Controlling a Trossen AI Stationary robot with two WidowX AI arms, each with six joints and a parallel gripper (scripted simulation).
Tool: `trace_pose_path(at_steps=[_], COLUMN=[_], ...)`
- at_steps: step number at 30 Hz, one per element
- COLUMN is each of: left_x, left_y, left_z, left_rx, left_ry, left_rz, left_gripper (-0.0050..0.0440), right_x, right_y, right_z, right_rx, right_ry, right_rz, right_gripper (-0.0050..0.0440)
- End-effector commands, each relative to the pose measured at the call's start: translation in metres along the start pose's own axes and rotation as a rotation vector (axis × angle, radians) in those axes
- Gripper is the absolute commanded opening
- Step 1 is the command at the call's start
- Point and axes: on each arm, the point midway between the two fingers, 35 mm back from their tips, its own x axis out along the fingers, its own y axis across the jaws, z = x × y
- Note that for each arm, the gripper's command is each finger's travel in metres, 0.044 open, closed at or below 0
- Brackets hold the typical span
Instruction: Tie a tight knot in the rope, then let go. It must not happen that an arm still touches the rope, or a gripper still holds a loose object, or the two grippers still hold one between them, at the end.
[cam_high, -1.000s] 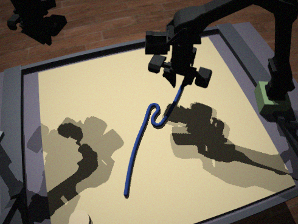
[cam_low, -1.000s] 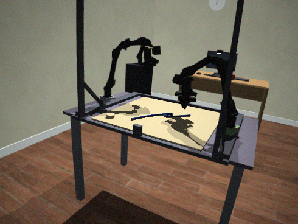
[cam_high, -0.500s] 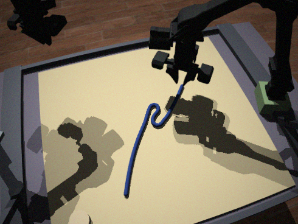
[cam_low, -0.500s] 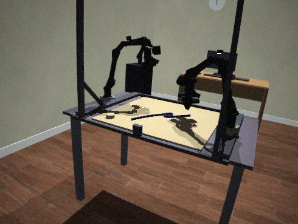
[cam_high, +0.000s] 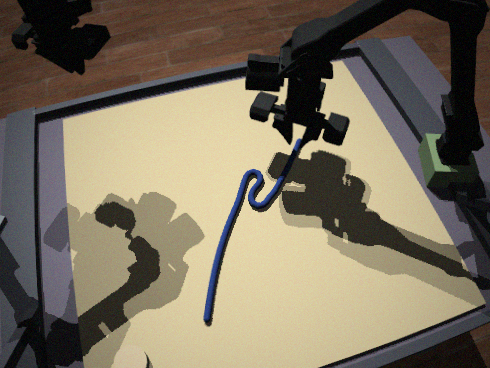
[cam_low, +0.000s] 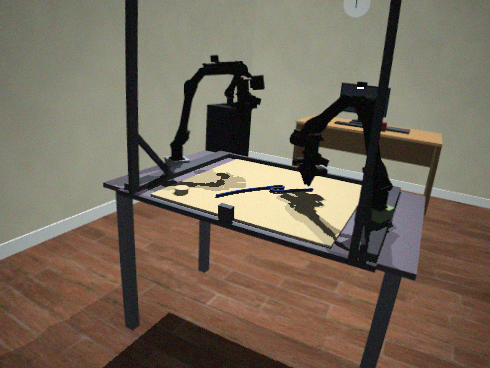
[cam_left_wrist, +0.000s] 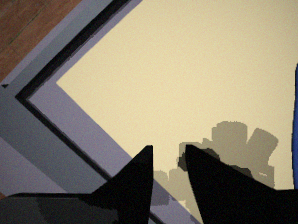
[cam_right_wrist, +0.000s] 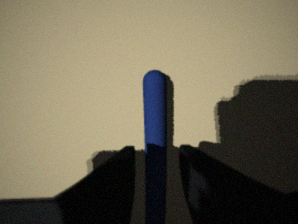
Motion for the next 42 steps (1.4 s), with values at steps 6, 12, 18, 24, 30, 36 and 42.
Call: trace_pose_path(at_steps=[6, 12, 18, 24, 30, 36, 42], left_x=[-0.007, -0.007, -0.007, -0.007, -0.007, -0.007, -0.007], left_y=[-0.001, -0.001, -0.001, -0.001, -0.001, -0.001, -0.001], left_z=[-0.001, -0.001, -0.001, -0.001, -0.001, -0.001, -0.001], left_rx=[-0.001, -0.001, -0.001, -0.001, -0.001, -0.001, -0.001], left_ry=[-0.019, -0.019, -0.019, -0.019, -0.019, -0.019, -0.019], left_rz=[-0.012, -0.012, -0.012, -0.012, -0.012, -0.012, -0.012], left_gripper=[0.0100, 0.0100, 0.0100, 0.0100, 0.0100, 0.0100, 0.0100], right_x=[-0.001, 0.007, 0.013, 0.018, 0.018, 0.018, 0.018], right_y=[0.004, 0.004, 0.004, 0.004, 0.004, 0.004, 0.004], right_z=[-0.001, -0.001, -0.001, -0.001, -0.001, -0.001, -0.001], right_rx=[-0.002, -0.002, -0.002, -0.002, -0.002, -0.002, -0.002], right_ry=[0.009, 0.009, 0.009, 0.009, 0.009, 0.009, 0.009], right_rz=[0.022, 0.022, 0.022, 0.022, 0.022, 0.022, 0.022], right_gripper=[0.0100, 0.0100, 0.0100, 0.0100, 0.0100, 0.0100, 0.0045])
